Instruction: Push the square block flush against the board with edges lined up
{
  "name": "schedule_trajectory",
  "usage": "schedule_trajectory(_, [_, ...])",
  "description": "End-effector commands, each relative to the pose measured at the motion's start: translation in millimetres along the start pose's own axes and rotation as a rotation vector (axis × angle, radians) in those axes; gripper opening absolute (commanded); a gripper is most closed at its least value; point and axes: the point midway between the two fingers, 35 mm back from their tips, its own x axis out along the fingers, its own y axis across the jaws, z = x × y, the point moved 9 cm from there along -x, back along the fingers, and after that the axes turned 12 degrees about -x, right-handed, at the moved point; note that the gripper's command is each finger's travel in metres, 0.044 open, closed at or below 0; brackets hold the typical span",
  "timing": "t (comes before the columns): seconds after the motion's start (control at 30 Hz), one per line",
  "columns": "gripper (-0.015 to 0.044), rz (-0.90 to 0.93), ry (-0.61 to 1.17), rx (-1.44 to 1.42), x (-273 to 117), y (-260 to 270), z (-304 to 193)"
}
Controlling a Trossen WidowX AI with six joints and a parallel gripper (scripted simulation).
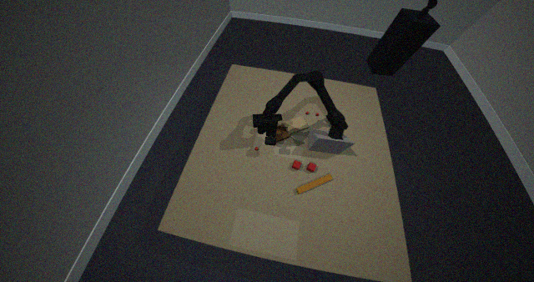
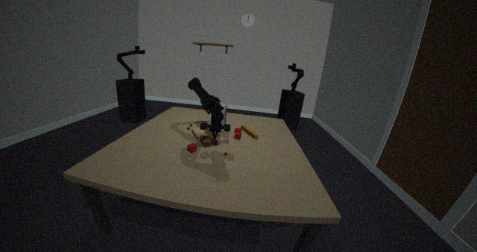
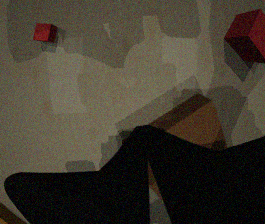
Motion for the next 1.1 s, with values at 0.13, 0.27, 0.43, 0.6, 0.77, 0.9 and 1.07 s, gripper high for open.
schedule_trajectory(0.13, [0.0000, 0.003, 0.002, 0.256, -0.7, 12.2, -19.9])
schedule_trajectory(0.27, [0.0000, 0.002, 0.003, 0.393, -0.7, 17.5, -30.0])
schedule_trajectory(0.43, [0.0000, 0.001, 0.004, 0.564, -0.4, 23.7, -43.1])
schedule_trajectory(0.6, [0.0000, -0.001, 0.005, 0.735, 0.1, 29.6, -56.6])
schedule_trajectory(0.77, [0.0000, -0.004, 0.006, 0.906, 0.9, 35.0, -70.4])
schedule_trajectory(0.9, [0.0000, -0.006, 0.006, 1.043, 1.6, 39.1, -81.8])
schedule_trajectory(1.07, [0.0000, -0.007, 0.005, 1.094, 2.0, 40.5, -86.1])
